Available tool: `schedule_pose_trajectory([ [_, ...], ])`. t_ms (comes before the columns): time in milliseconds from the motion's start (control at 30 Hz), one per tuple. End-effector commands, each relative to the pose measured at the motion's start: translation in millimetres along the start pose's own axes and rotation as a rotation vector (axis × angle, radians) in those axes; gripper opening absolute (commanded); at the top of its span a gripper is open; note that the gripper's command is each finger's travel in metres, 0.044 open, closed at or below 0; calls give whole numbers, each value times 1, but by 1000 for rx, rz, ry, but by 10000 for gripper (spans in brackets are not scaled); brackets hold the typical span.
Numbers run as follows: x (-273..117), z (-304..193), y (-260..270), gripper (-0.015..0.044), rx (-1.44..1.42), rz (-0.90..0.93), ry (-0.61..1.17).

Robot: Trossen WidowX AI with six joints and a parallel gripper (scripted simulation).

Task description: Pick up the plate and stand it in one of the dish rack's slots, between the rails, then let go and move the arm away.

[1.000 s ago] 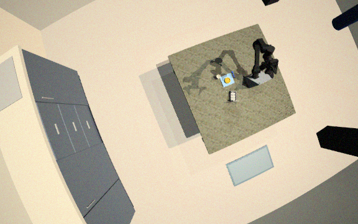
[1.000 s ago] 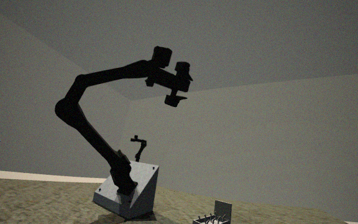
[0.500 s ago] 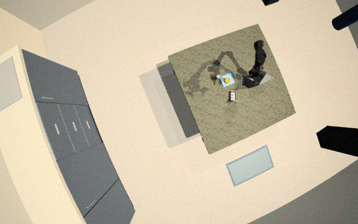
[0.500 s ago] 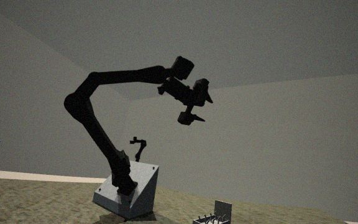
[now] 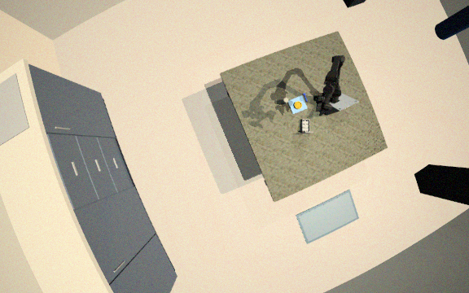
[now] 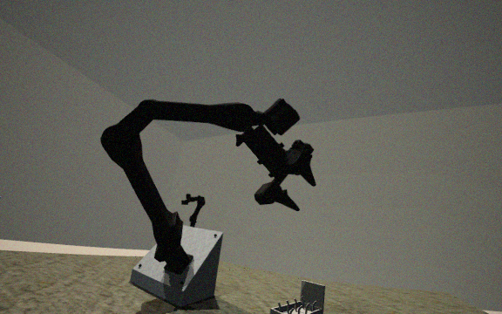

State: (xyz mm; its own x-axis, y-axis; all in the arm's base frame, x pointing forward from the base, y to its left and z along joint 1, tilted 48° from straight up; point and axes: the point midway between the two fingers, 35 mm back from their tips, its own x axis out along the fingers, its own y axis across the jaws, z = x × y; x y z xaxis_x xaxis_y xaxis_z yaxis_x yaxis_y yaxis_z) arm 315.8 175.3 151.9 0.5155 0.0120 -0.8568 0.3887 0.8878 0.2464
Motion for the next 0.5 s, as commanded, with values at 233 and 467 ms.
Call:
schedule_pose_trajectory([
  [233,32,31,-73,400,-174,-316,-26],
  [467,42,45,-121,400,-292,-511,9],
])
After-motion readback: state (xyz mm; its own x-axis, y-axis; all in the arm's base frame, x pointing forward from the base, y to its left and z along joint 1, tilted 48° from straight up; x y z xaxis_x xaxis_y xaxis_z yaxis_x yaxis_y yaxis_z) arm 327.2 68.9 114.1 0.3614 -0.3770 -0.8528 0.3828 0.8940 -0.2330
